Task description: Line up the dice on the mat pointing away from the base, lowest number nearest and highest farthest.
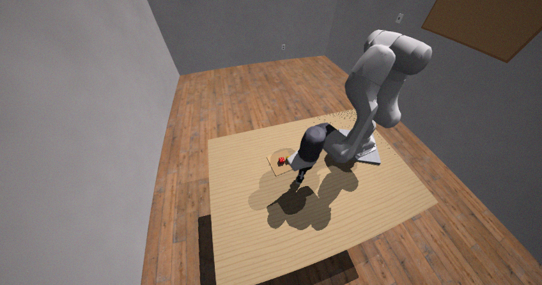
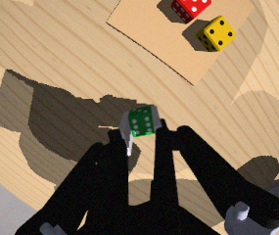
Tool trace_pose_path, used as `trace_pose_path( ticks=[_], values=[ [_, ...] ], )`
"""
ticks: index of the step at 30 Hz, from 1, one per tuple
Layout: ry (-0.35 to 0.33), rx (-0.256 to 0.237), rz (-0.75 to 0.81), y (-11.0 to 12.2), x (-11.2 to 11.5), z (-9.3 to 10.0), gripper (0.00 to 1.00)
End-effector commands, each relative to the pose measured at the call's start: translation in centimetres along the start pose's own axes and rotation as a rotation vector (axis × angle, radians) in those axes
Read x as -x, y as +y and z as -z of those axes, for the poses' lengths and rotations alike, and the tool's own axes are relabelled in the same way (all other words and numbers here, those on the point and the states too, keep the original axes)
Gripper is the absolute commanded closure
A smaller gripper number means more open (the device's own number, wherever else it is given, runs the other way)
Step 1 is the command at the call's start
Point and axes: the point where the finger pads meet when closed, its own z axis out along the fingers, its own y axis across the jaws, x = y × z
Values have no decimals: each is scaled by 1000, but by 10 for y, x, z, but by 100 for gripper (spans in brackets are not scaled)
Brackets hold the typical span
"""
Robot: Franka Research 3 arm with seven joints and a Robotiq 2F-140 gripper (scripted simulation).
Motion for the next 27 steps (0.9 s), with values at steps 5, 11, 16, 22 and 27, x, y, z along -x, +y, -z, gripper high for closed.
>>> trace_pose_path(
  ticks=[5,11,16,22,27],
  values=[
    [0,1,-1,0,0,35,84],
    [0,1,-1,0,0,79,84],
    [0,1,-1,0,0,92,84],
    [0,1,-1,0,0,97,84],
    [0,1,3,0,-1,97,84]
  ],
)
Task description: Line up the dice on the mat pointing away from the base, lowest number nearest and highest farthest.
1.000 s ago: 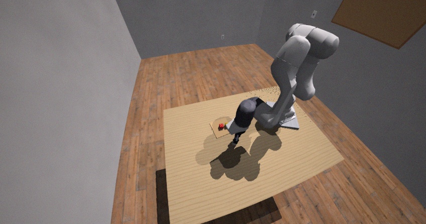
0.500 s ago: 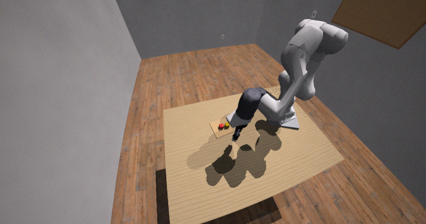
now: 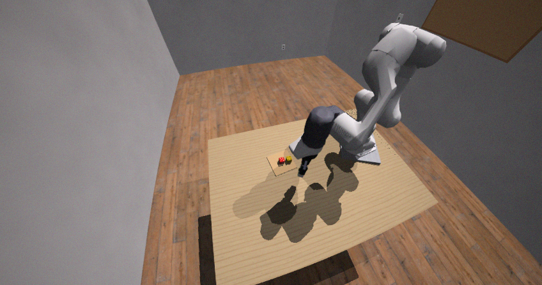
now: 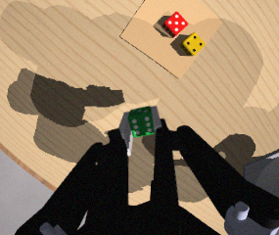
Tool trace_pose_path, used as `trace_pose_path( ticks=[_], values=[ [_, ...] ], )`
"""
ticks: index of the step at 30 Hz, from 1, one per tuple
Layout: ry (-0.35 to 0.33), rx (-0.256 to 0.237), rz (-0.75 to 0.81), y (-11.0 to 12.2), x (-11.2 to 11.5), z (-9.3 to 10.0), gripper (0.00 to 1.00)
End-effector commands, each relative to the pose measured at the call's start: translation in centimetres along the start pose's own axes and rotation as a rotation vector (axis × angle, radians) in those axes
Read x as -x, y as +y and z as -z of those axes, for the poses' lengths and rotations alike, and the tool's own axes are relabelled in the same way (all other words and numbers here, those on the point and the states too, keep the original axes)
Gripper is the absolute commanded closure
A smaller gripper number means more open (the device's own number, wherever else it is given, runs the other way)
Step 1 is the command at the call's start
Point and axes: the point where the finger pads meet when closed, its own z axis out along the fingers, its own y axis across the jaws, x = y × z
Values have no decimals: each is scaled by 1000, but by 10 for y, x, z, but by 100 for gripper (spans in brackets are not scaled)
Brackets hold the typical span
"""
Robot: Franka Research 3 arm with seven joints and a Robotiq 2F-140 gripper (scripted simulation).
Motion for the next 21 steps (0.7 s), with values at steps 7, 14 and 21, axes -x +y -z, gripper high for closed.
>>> trace_pose_path(
  ticks=[7,14,21],
  values=[
    [-14,-5,200,12,-56,4,84],
    [-14,-6,258,17,-73,4,84],
    [-13,-7,327,25,-95,5,84]
  ],
)
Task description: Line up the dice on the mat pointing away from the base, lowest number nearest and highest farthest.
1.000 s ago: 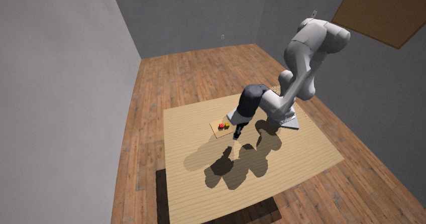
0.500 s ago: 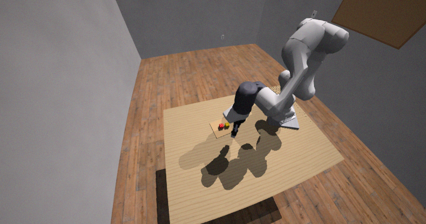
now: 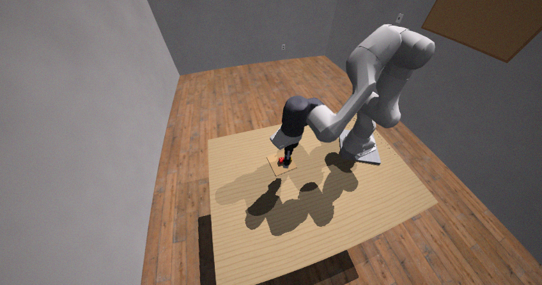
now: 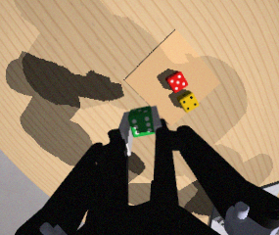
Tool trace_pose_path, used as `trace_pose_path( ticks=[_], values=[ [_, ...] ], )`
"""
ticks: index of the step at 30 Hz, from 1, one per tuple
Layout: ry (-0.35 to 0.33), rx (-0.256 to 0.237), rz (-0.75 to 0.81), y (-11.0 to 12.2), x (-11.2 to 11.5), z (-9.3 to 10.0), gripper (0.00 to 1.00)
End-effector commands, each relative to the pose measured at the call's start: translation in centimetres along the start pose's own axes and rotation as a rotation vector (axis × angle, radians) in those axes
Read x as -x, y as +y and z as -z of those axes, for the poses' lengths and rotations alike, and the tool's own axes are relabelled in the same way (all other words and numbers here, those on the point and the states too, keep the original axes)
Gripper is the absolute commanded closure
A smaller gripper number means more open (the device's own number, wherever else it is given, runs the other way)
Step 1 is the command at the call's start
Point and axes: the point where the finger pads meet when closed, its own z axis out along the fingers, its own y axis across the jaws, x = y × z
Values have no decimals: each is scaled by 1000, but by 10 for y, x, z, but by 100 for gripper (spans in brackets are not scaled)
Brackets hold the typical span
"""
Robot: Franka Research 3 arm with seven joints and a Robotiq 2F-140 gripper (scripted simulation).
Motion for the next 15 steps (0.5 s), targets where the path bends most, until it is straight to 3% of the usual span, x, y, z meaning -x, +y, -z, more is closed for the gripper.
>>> trace_pose_path(
  ticks=[1,15],
  values=[
    [-16,-8,173,10,-13,-1,84],
    [-14,-3,322,41,-54,-1,84]
  ],
)
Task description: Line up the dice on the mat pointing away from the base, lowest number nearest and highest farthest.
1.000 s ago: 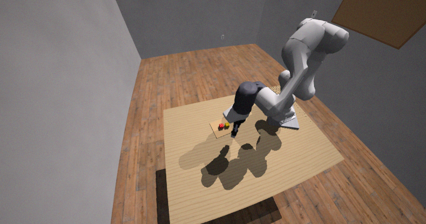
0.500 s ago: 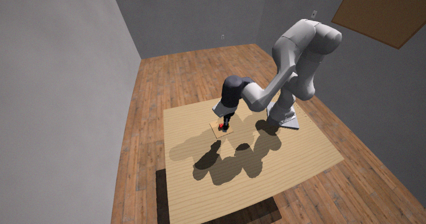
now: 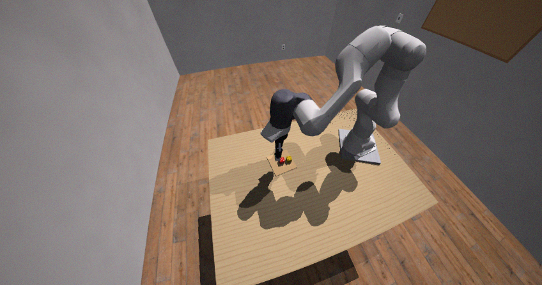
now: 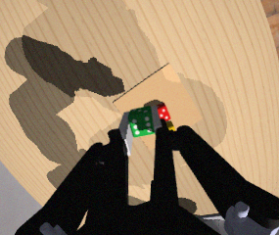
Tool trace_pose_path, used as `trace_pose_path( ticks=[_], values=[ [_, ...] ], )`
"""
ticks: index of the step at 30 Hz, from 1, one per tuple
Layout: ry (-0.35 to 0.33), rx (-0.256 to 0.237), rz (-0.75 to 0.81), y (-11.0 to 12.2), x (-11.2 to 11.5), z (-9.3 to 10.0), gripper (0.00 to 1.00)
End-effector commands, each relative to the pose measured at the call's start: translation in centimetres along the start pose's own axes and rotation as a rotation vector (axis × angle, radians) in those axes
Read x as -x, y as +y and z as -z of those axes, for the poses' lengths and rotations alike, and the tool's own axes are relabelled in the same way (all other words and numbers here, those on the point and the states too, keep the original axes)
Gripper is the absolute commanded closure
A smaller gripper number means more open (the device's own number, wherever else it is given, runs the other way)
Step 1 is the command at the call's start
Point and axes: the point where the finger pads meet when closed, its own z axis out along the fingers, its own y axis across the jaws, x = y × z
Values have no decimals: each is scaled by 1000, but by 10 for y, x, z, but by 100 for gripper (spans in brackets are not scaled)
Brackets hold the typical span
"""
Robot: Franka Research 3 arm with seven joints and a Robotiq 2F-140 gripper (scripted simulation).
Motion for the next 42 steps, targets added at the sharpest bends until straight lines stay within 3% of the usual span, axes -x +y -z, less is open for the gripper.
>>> trace_pose_path(
  ticks=[1,5,22,42],
  values=[
    [-14,-12,151,6,-3,-1,84],
    [-14,-8,205,22,-15,-2,84],
    [-14,-8,205,22,-15,-6,84],
    [-14,-8,205,21,-14,-79,84]
  ],
)
